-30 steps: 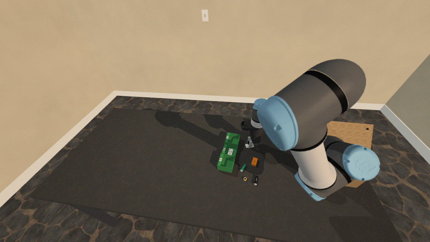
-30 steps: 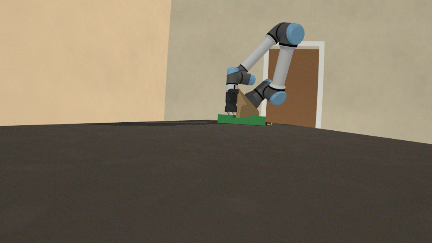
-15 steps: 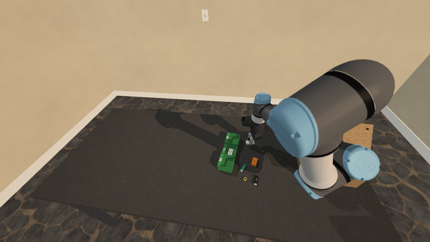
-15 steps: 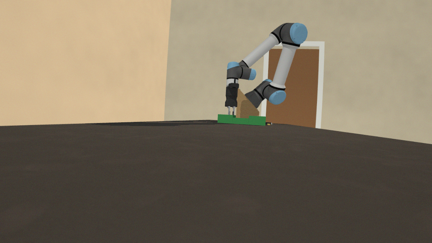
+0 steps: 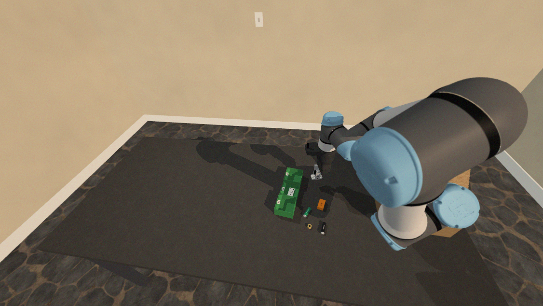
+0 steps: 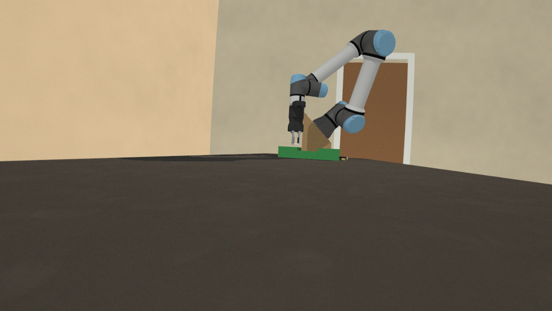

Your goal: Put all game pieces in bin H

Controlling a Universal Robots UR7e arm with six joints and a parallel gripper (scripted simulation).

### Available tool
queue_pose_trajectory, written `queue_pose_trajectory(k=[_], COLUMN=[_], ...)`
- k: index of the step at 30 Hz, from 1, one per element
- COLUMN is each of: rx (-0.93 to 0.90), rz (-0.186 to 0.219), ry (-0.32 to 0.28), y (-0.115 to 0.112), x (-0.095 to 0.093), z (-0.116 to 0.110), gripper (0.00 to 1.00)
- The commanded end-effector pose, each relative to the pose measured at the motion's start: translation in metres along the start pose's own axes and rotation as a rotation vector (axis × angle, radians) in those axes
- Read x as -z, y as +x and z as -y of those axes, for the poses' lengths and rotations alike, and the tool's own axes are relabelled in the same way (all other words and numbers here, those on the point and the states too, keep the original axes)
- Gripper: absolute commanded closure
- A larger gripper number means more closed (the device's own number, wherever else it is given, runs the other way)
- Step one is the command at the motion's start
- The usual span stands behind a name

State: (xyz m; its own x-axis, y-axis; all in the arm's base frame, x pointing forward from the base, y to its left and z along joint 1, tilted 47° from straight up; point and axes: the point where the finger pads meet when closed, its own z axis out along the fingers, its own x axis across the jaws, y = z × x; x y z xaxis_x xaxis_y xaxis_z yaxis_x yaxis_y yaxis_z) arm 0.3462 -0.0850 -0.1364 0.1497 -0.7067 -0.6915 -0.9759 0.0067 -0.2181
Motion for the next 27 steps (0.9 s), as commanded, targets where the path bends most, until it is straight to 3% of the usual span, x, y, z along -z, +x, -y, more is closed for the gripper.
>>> queue_pose_trajectory(k=[1,16,25,27], rx=[0.0,0.0,0.0,0.0], rz=[0.0,0.0,0.0,0.0], ry=[0.0,0.0,0.0,0.0], y=[0.0,0.0,-0.015,-0.015], x=[0.001,0.007,0.007,0.007], z=[0.0,0.0,0.052,0.053], gripper=[0.51,0.51,0.51,0.51])
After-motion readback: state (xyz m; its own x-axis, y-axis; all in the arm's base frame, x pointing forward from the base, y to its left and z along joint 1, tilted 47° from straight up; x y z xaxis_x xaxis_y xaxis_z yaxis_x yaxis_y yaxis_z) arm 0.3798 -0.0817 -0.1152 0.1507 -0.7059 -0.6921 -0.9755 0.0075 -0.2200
